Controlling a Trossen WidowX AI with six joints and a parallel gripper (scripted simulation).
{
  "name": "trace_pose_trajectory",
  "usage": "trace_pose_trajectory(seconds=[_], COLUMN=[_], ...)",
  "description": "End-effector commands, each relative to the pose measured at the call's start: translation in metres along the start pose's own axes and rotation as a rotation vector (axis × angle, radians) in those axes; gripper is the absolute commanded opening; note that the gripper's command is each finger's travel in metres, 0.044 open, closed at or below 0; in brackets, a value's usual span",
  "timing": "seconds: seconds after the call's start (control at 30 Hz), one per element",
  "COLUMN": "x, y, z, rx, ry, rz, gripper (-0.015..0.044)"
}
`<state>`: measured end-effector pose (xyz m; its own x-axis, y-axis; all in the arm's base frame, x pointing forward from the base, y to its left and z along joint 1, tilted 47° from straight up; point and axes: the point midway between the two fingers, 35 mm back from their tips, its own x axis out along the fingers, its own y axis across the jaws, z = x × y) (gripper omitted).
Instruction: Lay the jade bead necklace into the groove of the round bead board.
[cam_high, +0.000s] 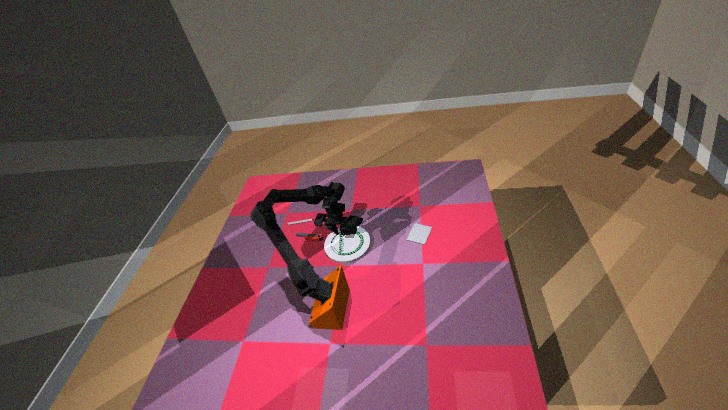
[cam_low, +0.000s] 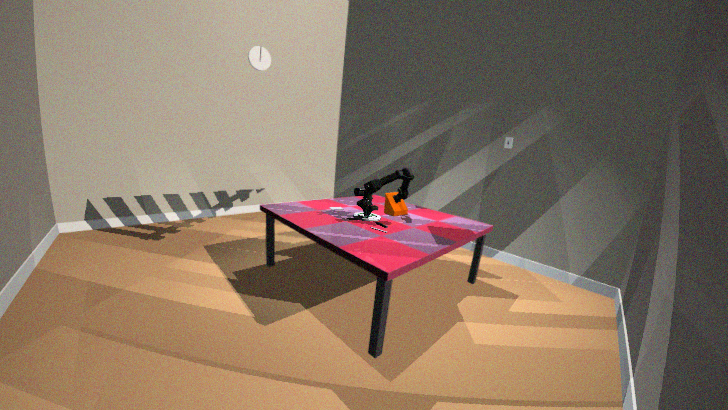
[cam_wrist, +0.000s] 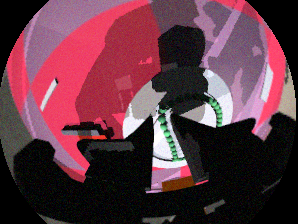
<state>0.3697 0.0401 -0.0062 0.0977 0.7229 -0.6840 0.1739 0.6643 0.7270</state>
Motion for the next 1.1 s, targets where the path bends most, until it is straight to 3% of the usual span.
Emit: trace_pose_trajectory(seconds=[0.0,1.07], x=[-0.0006,-0.0006], y=[0.0,0.0], z=[0.0004,0.0004], rx=[-0.001,-0.001], ry=[-0.001,-0.001], rz=[0.0,0.0], gripper=[0.0015,0.0])
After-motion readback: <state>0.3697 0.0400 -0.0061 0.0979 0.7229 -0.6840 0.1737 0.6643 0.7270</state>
